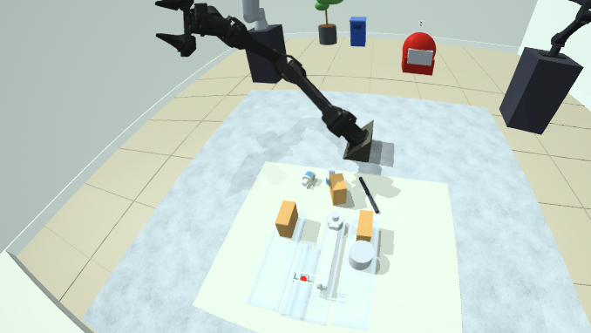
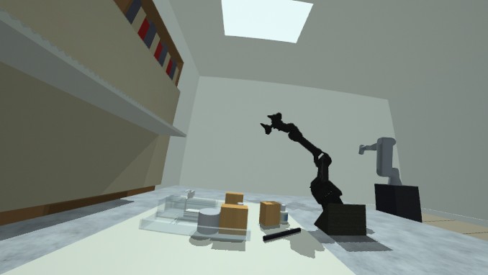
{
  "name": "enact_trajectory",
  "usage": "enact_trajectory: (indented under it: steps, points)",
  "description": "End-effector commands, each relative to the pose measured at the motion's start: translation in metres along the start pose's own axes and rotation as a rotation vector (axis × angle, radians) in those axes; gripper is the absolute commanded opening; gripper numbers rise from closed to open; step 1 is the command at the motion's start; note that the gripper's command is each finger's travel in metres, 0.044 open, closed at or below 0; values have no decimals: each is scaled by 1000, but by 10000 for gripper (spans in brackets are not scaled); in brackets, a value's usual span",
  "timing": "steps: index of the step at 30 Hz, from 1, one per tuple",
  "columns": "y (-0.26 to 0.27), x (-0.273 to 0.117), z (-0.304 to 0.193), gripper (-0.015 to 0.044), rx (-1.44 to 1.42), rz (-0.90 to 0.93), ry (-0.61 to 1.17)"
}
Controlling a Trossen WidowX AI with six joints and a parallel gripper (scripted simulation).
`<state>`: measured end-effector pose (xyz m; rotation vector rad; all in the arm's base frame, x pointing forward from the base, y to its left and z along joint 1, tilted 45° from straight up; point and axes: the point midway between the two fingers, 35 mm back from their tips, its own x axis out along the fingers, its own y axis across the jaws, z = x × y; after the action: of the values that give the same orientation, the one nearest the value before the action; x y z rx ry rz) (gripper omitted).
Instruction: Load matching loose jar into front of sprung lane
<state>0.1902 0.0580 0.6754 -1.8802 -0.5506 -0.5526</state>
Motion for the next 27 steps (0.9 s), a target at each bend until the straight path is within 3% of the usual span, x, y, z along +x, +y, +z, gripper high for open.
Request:
enact_trajectory:
  steps: [1,8,15,21,27]
  points:
    - [39,10,37,440,120,125,-80]
    - [129,7,116,440,398,459,-184]
    - [215,-31,179,440,588,834,-161]
    - [282,-85,219,440,697,1156,-31]
    - [342,-158,243,440,757,1461,246]
